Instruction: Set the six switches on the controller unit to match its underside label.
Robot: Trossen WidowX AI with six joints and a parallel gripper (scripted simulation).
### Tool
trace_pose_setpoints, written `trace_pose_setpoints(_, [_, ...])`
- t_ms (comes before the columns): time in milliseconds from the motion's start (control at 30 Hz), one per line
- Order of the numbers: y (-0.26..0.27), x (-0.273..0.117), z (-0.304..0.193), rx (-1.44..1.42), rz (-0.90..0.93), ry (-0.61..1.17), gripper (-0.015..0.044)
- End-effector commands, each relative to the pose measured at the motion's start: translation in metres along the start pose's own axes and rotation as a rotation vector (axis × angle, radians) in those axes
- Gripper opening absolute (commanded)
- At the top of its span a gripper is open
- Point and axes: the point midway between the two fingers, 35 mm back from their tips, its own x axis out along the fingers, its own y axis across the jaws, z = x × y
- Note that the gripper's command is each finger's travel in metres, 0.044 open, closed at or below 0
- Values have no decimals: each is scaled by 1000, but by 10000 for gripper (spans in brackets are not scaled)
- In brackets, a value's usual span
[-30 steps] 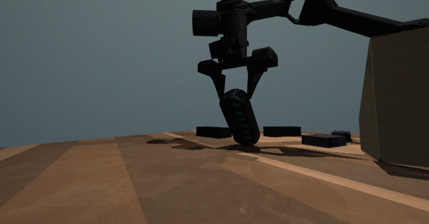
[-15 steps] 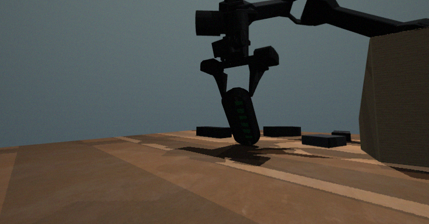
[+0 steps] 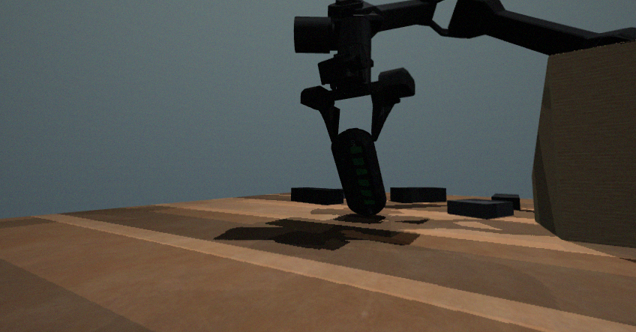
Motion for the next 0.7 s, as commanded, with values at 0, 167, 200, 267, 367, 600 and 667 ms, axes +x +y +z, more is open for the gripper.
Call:
trace_pose_setpoints(0, [0, 3, -7, -1, 4, 17, 336])
trace_pose_setpoints(167, [0, -3, -9, -2, 4, 17, 336])
trace_pose_setpoints(200, [0, -3, -10, -2, 4, 17, 336])
trace_pose_setpoints(267, [0, -4, -12, -2, 4, 17, 336])
trace_pose_setpoints(367, [0, -4, -14, -2, 4, 17, 336])
trace_pose_setpoints(600, [0, -6, -20, -2, 4, 18, 336])
trace_pose_setpoints(667, [0, -6, -21, -2, 4, 18, 336])
